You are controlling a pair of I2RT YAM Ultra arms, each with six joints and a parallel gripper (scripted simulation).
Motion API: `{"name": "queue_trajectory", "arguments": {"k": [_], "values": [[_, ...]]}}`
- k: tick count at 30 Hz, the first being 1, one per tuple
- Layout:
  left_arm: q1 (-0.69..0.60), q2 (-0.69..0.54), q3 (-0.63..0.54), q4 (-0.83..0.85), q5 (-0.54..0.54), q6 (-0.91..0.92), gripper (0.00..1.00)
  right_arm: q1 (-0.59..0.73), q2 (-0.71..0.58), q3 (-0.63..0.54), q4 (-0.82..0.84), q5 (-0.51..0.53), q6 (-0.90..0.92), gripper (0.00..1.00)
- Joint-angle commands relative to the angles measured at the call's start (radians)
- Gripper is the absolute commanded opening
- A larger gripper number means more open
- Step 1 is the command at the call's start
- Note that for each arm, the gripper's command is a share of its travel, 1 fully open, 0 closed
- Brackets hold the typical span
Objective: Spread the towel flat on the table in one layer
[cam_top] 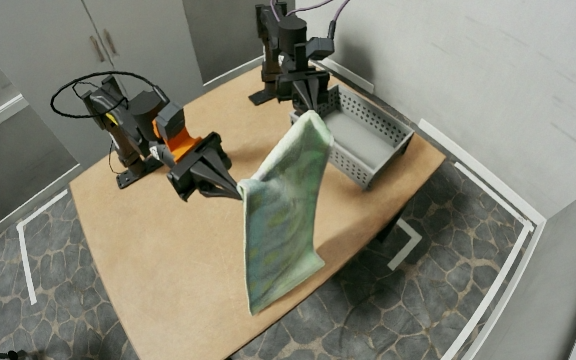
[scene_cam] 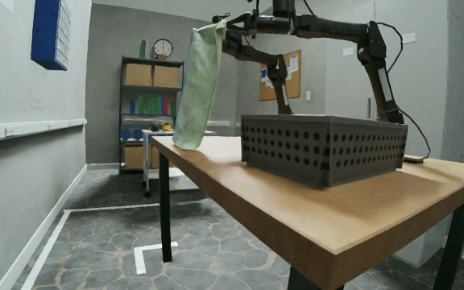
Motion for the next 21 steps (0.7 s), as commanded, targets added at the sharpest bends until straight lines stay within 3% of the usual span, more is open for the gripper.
{"name": "queue_trajectory", "arguments": {"k": [1, 12, 13, 20, 21], "values": [[-0.017, -0.048, 0.032, -0.128, -0.012, -0.001, 0.0, -0.013, -0.057, 0.023, -0.191, 0.014, -0.002, 0.0], [-0.058, -0.088, 0.033, -0.363, -0.012, -0.002, 0.0, -0.015, -0.119, 0.034, -0.499, 0.011, -0.003, 0.0], [-0.074, -0.098, 0.007, -0.42, -0.011, -0.001, 0.0, -0.016, -0.133, -0.008, -0.575, 0.011, -0.003, 0.0], [-0.093, -0.11, -0.029, -0.485, -0.008, -0.003, 0.0, -0.018, -0.158, -0.029, -0.66, 0.008, -0.004, 0.0], [-0.11, -0.111, -0.023, -0.558, -0.007, -0.001, 0.0, -0.018, -0.168, -0.025, -0.749, 0.008, -0.004, 0.0]]}}
